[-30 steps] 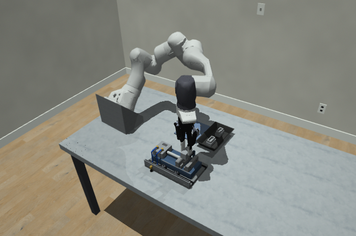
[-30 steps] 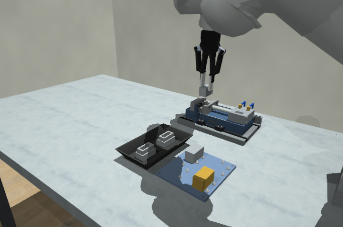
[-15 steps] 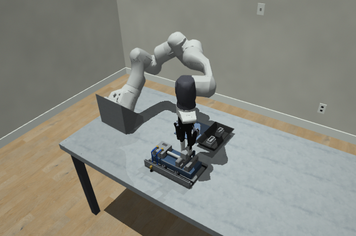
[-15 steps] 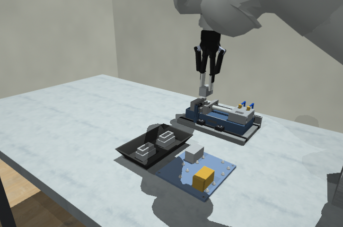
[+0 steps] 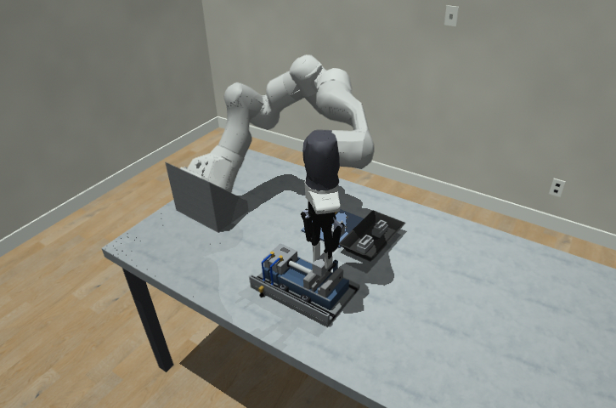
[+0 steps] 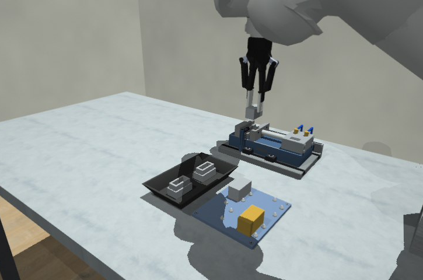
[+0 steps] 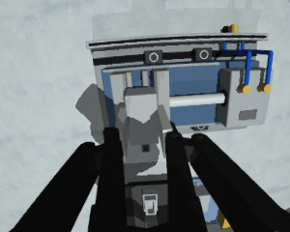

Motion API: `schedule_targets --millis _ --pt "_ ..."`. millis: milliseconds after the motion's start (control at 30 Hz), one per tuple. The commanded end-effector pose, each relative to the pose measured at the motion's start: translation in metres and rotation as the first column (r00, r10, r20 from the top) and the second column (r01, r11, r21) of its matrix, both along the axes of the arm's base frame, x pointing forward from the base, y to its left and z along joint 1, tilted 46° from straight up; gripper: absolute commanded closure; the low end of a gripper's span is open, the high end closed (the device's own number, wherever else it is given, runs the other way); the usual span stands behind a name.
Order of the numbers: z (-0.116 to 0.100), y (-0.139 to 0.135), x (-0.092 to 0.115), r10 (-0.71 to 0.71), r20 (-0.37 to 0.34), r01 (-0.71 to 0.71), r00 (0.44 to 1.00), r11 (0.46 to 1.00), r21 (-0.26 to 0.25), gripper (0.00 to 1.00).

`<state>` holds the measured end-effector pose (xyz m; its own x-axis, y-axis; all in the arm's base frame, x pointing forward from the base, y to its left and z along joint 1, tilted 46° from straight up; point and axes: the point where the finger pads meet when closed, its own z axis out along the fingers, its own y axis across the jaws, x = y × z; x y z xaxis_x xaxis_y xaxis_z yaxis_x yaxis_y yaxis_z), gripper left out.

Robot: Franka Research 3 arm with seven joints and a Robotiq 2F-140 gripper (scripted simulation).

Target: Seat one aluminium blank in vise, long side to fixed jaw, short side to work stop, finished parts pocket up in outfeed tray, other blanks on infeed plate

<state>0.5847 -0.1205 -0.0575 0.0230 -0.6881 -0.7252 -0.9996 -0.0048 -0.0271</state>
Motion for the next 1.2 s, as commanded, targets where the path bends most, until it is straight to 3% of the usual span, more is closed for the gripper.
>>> schedule_targets --millis 0,1167 --pt "0.0012 -0.0021 0.0004 0.004 0.005 -0.004 1.000 1.000 -0.001 1.00" --pt "0.0027 -0.0046 0.0007 0.008 0.009 -0.008 1.000 1.000 -0.001 1.00"
